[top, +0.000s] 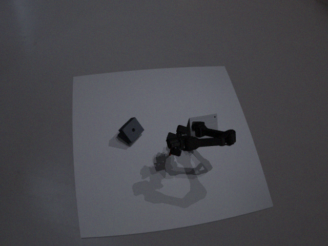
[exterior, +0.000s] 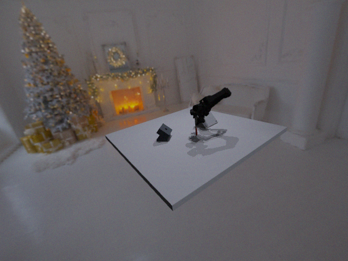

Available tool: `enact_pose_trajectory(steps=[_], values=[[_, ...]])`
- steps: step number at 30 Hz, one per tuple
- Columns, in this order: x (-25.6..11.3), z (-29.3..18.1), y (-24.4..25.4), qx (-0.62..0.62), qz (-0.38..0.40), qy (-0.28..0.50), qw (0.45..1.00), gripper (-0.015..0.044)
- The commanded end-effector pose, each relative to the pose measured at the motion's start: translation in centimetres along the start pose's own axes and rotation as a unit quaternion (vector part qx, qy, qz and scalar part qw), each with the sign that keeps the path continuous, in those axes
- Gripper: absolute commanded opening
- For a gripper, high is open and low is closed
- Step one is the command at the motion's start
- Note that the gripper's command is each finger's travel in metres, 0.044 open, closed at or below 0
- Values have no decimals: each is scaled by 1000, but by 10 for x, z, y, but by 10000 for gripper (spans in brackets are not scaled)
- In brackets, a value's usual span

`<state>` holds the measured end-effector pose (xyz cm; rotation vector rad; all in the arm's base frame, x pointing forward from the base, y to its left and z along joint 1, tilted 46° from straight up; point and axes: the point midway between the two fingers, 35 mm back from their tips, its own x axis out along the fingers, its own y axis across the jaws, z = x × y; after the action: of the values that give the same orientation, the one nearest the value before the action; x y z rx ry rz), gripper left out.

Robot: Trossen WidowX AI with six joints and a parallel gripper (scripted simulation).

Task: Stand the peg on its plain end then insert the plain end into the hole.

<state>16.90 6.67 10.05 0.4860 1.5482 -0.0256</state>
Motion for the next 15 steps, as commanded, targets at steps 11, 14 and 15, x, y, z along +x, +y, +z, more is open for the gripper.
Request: enact_pose_trajectory(steps=[11, 14, 15], values=[[-6, 14, 18, 26, 159, 134, 978, 440], [-9, 21, 22, 33, 203, 150, 967, 440], [-10, 22, 23, 34, 211, 152, 965, 440]])
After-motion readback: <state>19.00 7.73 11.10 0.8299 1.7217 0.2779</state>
